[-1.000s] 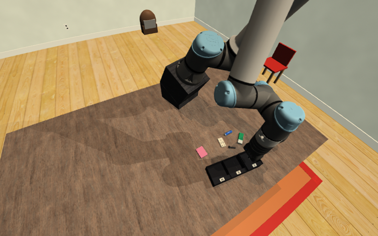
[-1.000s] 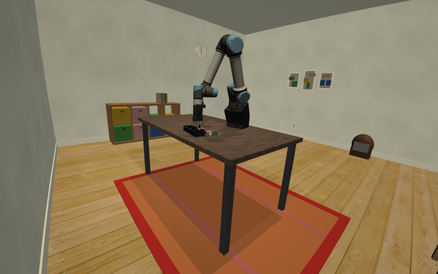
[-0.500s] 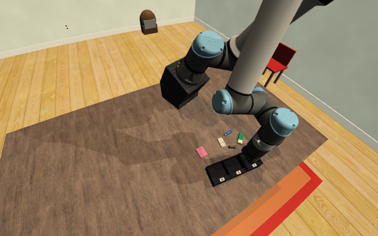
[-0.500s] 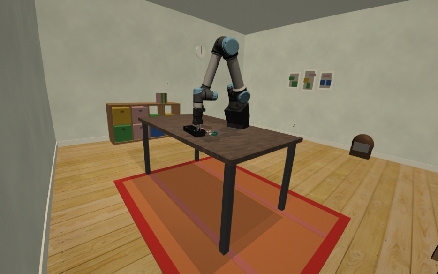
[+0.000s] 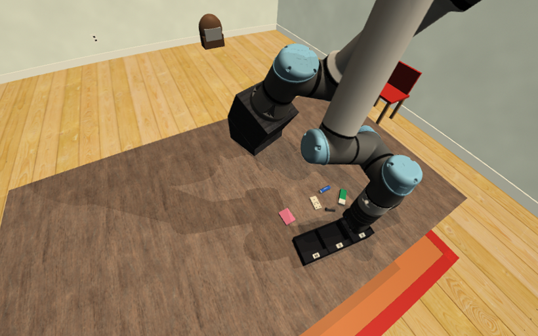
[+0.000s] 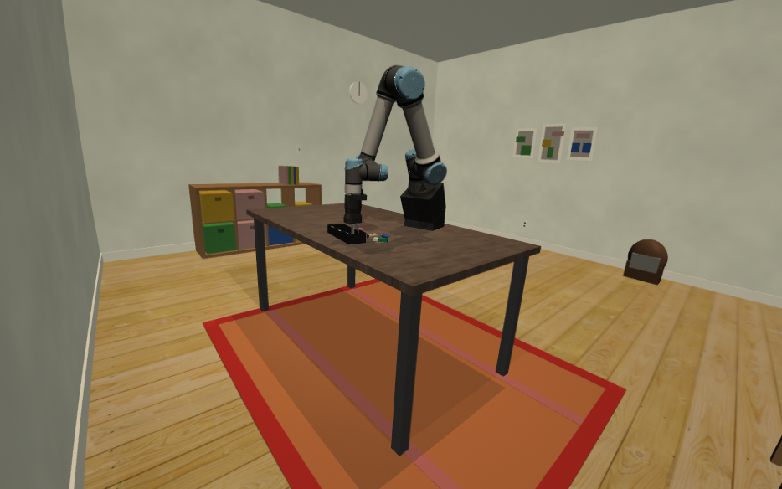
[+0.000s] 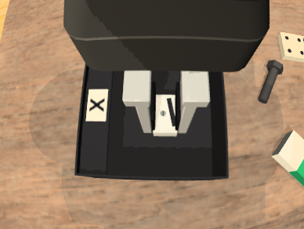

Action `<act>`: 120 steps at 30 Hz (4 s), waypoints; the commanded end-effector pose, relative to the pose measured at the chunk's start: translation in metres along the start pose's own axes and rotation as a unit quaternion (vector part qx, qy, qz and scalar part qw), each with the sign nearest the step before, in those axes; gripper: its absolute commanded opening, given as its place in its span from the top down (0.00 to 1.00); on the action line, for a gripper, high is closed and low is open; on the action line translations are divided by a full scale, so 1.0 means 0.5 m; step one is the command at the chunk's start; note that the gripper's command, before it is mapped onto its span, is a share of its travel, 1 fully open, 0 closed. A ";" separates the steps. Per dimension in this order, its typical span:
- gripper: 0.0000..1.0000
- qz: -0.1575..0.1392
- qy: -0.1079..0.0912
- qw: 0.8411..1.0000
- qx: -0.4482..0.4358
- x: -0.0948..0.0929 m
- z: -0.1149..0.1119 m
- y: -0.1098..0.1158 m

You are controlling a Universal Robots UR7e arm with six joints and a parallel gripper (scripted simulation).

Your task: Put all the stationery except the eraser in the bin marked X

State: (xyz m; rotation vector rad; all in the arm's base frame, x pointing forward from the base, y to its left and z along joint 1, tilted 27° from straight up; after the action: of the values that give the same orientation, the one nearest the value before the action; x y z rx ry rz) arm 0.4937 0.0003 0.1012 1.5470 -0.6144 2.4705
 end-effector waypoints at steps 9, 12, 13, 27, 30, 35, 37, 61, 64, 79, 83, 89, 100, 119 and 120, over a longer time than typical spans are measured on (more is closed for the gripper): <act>0.38 0.000 0.001 1.000 0.000 0.001 0.000 0.000; 0.38 0.000 0.001 1.000 0.000 0.001 0.000 0.000; 0.38 0.000 0.001 1.000 0.000 0.001 0.000 0.000; 0.38 0.000 0.001 1.000 0.000 0.022 0.000 0.000; 0.38 0.000 0.001 1.000 0.000 0.030 0.000 0.000; 0.38 0.000 0.001 1.000 0.000 0.038 0.000 0.000; 0.38 0.000 0.001 1.000 0.000 0.043 0.000 0.000; 0.00 0.000 0.001 1.000 -0.025 0.104 -0.007 0.016; 0.00 0.000 0.001 0.996 -0.087 0.104 -0.026 0.062; 0.00 -0.002 -0.001 0.958 -0.287 0.107 -0.110 0.261; 0.00 -0.004 -0.001 0.940 -0.342 0.108 -0.136 0.322; 0.00 -0.006 -0.001 0.910 -0.415 0.110 -0.162 0.383; 0.00 -0.004 0.000 0.833 -0.553 0.110 -0.182 0.431; 0.00 0.000 0.000 0.765 -0.644 0.110 -0.175 0.414; 0.00 0.000 0.000 0.765 -0.644 0.110 -0.175 0.414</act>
State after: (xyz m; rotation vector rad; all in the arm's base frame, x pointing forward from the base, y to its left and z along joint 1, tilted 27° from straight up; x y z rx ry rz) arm 0.3242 -0.1543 0.0633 0.8733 -1.7485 1.2712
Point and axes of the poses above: the point where the finger pads meet when closed, its own x axis back along the fingers, its own z axis across the jaws, y = z × x, the point moved 5 cm from there along x, back along the fingers, and after that the axes turned 8 degrees about -x, right-handed, at the moved point
